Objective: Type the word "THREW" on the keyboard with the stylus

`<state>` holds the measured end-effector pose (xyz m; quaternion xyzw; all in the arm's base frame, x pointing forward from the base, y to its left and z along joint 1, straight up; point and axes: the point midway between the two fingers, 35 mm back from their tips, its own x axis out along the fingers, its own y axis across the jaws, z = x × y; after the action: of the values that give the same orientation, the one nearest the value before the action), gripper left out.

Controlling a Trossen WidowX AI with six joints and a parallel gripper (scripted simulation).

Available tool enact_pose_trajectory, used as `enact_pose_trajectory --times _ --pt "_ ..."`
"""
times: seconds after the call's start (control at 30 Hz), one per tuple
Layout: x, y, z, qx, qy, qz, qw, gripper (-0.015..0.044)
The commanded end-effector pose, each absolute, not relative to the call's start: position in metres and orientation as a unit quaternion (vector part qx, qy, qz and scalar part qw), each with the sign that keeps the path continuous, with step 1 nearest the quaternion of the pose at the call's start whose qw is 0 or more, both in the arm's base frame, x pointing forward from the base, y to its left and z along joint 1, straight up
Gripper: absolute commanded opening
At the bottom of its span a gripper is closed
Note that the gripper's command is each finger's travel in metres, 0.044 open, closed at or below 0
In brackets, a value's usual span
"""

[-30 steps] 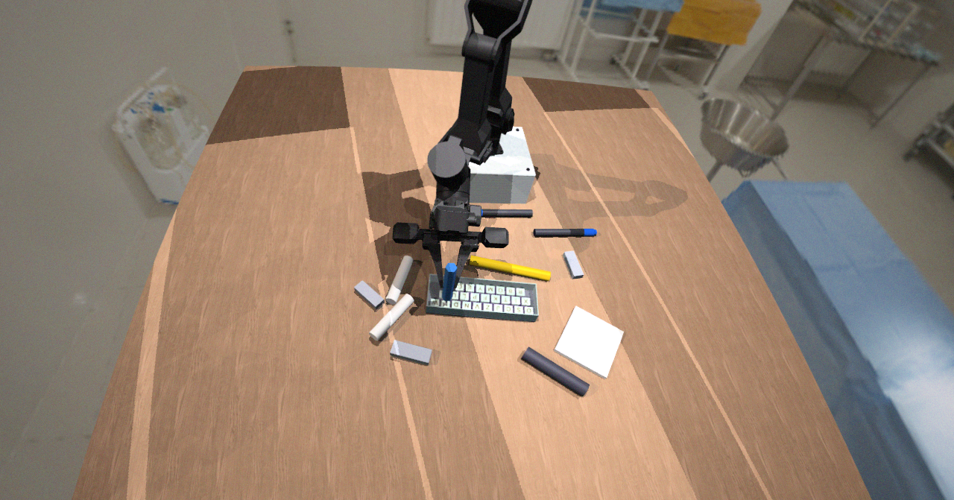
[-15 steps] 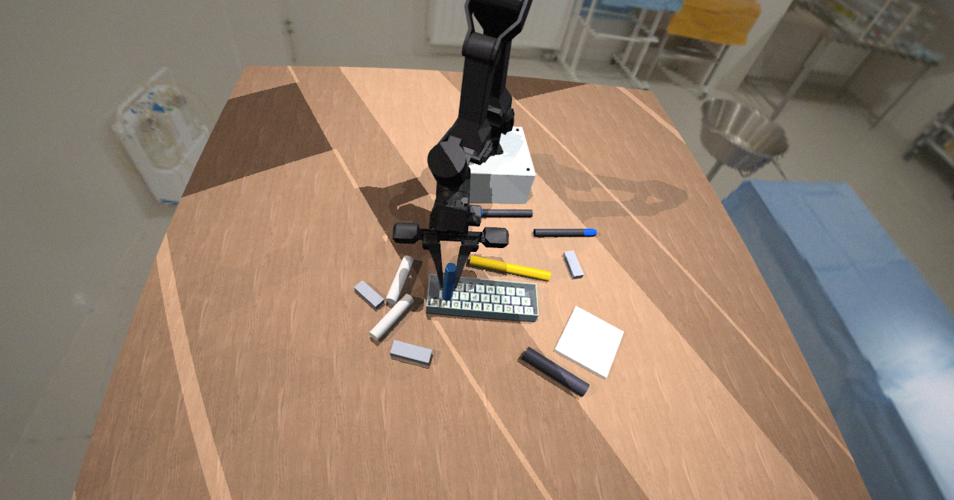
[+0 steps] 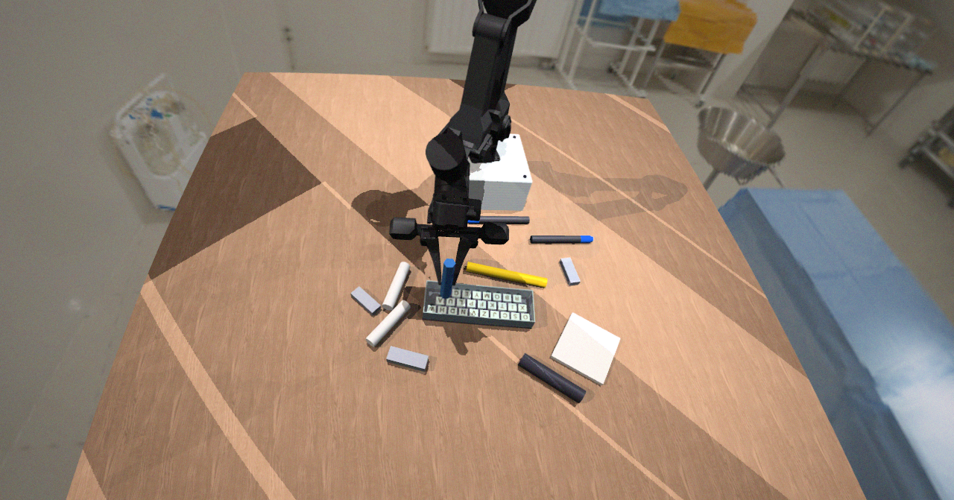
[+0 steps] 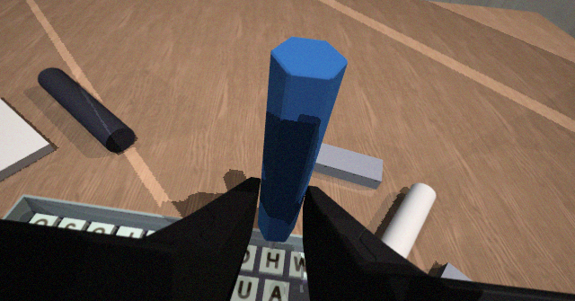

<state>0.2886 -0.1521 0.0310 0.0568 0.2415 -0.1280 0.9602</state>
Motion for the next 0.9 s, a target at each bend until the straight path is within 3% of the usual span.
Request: enact_pose_trajectory --times 0.0,0.33,0.4,0.87 --pt "0.289 -0.153 0.039 0.056 0.24 -0.129 0.961 0.0081" --pt "0.288 -0.152 0.037 0.056 0.24 -0.128 0.961 0.0038" --pt "0.289 -0.15 0.037 0.056 0.241 -0.128 0.96 0.0" --pt "0.301 -0.108 0.036 0.059 0.254 -0.129 0.957 0.0"
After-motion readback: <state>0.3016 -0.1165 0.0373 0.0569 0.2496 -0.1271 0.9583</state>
